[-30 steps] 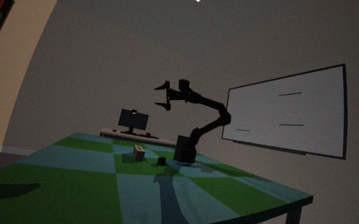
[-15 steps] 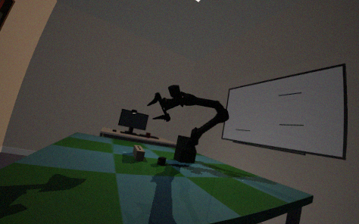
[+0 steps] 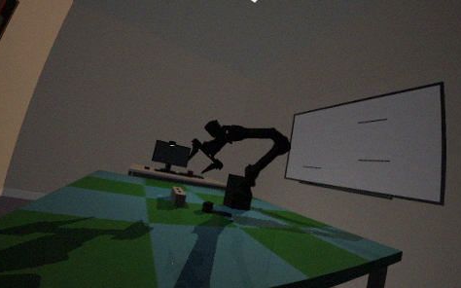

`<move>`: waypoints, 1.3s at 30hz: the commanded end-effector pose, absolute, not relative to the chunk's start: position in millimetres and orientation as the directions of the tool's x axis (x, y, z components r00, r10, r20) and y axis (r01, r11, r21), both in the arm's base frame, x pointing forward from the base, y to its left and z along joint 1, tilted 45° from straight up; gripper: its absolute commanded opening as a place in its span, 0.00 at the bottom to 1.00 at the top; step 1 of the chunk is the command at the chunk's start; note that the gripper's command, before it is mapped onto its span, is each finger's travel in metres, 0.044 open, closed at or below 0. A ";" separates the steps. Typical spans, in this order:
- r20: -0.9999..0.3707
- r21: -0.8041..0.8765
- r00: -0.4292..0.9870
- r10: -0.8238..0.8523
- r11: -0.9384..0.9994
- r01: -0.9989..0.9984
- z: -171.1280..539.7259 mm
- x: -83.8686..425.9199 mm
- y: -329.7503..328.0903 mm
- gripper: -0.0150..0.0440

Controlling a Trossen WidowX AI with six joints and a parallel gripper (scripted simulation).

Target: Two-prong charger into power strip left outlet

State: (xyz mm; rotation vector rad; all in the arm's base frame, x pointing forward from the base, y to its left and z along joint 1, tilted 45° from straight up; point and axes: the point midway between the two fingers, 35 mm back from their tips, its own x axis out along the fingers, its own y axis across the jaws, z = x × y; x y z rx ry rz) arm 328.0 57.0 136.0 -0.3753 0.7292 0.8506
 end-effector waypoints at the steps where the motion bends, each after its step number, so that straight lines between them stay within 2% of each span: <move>1: -0.731 0.080 0.349 0.586 0.582 -0.809 124.6 315.6 75.7 1.00; 20: -0.737 0.505 -0.131 0.663 0.411 -0.759 83.8 241.2 147.9 1.00; 39: -0.735 0.518 -0.148 0.662 0.407 -0.753 71.6 238.4 159.8 1.00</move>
